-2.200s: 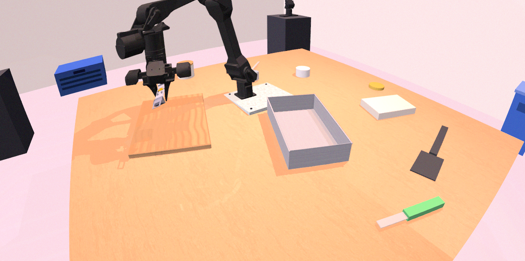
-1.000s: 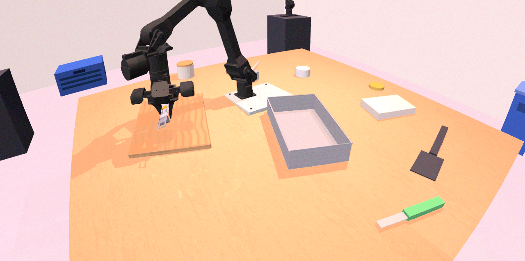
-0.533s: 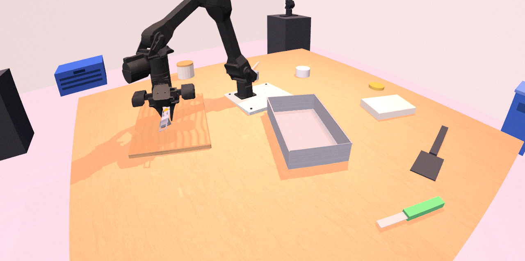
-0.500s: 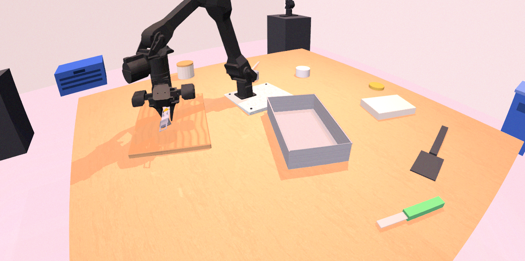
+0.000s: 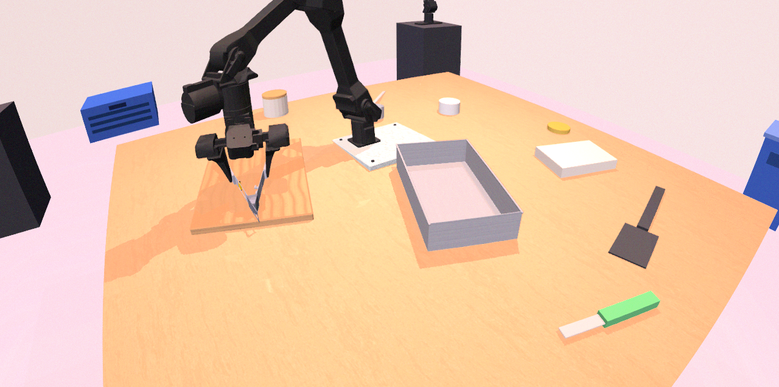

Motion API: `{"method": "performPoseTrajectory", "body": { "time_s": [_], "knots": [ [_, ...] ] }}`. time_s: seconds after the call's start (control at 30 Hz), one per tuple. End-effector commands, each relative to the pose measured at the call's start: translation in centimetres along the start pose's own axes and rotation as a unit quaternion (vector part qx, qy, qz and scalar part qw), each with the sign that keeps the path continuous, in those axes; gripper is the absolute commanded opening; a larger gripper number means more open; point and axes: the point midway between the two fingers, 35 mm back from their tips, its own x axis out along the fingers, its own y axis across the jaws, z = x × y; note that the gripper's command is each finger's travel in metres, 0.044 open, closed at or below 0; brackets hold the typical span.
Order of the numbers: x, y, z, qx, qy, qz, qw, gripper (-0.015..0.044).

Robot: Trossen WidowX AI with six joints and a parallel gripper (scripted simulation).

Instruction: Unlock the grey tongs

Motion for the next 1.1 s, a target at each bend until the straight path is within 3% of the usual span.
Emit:
{"method": "performPoseTrajectory", "body": {
  "time_s": [0.0, 0.2, 0.5, 0.67, 0.83, 1.07],
  "knots": [
    [0.0, 0.0, 0.0, 0.000, 0.001, 0.000, 1.000, 0.0440],
    [-2.4, 2.8, 0.9, 0.000, 0.000, 0.001, 1.000, 0.0440],
    [-11.1, 14.7, 0.1, -0.002, 0.001, 0.004, 1.000, 0.0440],
    [-11.7, 14.9, 0.1, -0.002, -0.003, 0.002, 1.000, 0.0440],
    [-15.0, 14.5, 0.3, -0.003, -0.028, -0.013, 1.000, 0.0440],
    [-15.1, 14.5, 0.3, -0.004, -0.030, -0.013, 0.999, 0.0440]
  ]
}}
